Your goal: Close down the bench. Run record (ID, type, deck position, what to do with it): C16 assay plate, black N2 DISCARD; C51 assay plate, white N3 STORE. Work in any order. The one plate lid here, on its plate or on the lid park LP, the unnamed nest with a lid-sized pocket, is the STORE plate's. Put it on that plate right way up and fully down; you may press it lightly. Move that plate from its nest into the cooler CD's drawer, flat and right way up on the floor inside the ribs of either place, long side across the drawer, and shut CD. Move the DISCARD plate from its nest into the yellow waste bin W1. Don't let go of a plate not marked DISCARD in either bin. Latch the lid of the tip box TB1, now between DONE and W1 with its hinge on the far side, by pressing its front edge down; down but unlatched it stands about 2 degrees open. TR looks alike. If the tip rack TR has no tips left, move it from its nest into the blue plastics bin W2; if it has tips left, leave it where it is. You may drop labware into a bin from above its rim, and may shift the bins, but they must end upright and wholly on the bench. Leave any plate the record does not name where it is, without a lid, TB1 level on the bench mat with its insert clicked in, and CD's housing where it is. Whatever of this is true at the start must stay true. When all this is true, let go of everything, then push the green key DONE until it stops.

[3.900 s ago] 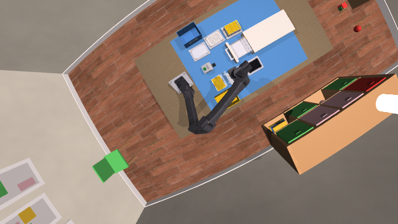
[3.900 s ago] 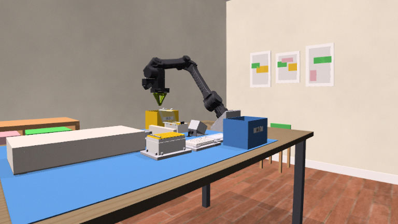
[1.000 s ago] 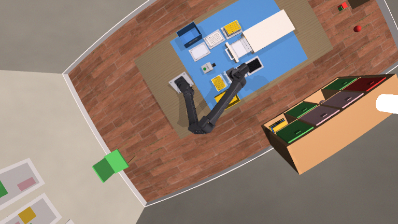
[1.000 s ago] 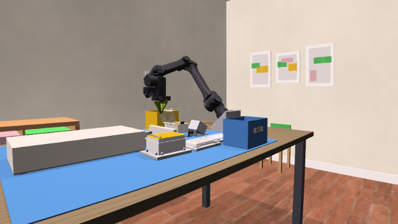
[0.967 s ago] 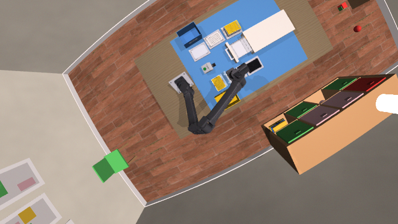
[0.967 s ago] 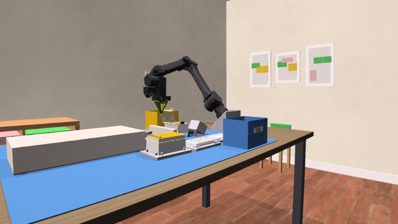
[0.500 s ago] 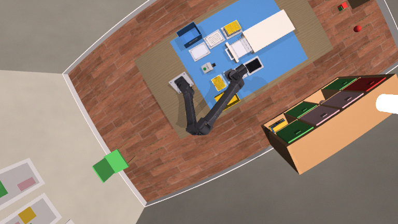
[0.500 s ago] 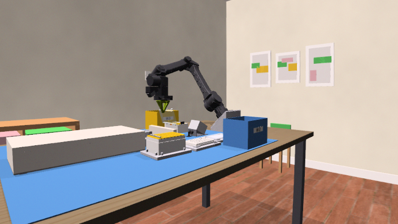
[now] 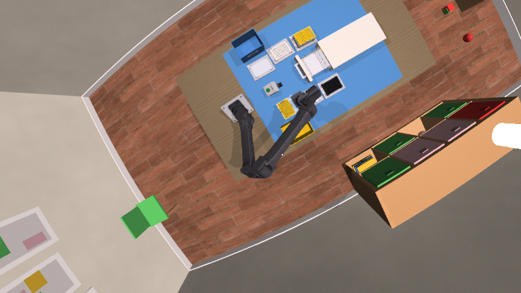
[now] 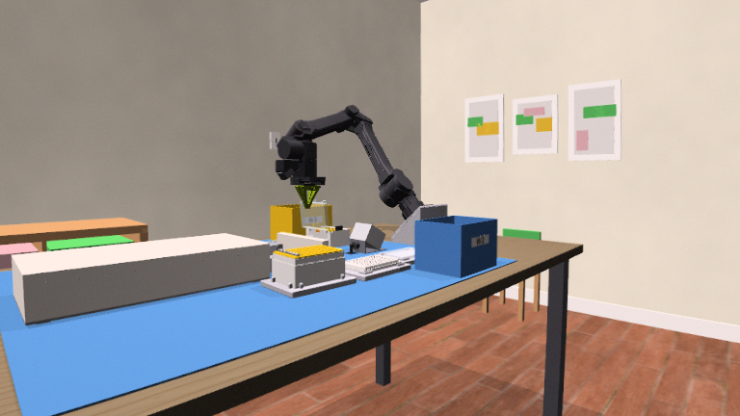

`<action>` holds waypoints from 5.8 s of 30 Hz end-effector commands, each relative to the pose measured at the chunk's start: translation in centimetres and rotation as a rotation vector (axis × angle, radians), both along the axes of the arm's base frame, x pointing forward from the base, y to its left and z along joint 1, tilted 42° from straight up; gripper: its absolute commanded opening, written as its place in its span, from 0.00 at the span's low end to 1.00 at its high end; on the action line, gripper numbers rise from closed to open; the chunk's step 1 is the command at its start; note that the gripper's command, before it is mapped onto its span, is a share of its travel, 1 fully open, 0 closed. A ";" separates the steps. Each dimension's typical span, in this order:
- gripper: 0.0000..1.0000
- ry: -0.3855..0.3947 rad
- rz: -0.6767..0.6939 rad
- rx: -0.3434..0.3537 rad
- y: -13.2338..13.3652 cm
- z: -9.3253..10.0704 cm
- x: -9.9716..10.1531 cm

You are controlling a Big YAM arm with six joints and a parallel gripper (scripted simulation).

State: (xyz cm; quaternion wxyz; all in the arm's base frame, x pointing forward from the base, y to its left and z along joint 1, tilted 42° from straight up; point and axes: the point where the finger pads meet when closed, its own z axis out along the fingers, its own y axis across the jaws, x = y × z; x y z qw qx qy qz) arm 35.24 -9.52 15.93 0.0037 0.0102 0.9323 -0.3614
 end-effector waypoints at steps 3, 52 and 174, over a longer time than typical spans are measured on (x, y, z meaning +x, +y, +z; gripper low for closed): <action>0.00 -0.011 0.001 0.000 0.4 0.6 -1.0; 0.00 0.006 0.001 0.000 0.9 0.6 -5.7; 0.00 -0.016 -0.003 0.001 1.4 1.9 -8.8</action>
